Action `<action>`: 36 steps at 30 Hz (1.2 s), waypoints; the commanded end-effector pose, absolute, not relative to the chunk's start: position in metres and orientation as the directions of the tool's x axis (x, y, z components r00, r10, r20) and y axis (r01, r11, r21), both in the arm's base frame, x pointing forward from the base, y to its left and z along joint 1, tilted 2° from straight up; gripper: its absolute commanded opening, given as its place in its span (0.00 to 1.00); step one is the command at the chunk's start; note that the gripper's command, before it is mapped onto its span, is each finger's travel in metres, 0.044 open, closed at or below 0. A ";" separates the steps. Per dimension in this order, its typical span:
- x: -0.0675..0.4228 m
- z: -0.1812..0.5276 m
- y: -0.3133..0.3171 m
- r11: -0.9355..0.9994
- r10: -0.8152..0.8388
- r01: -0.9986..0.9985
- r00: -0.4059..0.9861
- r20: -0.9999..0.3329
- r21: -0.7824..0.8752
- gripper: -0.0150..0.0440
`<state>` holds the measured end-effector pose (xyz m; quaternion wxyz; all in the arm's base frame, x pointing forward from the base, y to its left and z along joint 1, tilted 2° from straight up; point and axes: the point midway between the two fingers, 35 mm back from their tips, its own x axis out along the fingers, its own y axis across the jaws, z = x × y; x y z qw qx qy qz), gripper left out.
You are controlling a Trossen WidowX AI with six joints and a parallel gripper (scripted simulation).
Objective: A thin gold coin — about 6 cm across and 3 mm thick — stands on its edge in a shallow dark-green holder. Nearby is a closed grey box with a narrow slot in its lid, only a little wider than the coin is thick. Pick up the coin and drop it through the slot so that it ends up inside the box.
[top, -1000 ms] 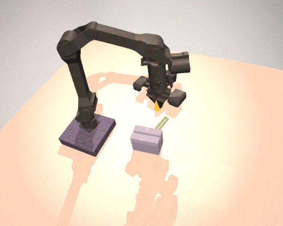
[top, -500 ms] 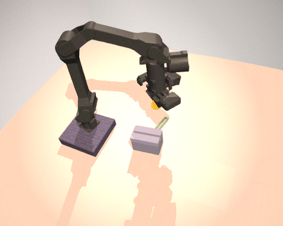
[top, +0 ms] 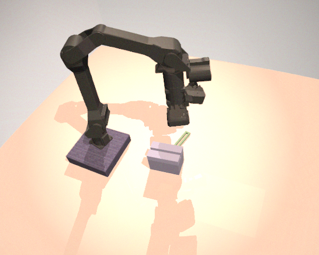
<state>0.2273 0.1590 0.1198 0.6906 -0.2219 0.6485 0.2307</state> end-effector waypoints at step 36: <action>0.241 0.118 0.102 0.956 0.026 -0.295 0.049 -0.998 0.010 0.25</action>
